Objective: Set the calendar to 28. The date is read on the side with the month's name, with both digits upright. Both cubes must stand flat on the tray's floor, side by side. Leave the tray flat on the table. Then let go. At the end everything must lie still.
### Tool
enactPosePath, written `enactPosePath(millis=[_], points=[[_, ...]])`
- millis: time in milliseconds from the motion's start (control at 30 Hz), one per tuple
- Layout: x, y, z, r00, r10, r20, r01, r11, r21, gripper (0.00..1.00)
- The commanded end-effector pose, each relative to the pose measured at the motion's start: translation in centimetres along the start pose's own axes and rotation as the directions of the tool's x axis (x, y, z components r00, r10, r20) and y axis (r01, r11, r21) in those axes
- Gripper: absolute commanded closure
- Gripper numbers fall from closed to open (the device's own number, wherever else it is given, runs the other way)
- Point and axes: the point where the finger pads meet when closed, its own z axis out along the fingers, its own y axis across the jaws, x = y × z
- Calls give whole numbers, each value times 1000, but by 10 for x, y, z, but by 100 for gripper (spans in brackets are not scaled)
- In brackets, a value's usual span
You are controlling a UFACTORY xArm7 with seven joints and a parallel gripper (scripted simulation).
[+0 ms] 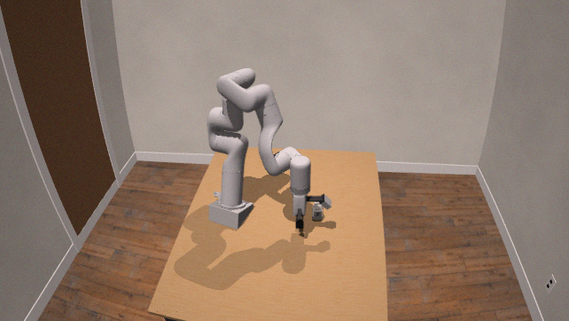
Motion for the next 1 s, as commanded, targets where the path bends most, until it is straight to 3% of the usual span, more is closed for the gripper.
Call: enactPosePath(millis=[0, 267, 667, 967], points=[[-17, 5, -1, 999, 40, -3, -40, 999, -5, 0], [-18, 5, 1, 999, 40, -3, -40, 999, -5, 0], [-18, 6, 29, 999, 40, -3, -40, 999, -5, 0], [-18, 6, 30, 999, 40, -3, -40, 999, -5, 0]])
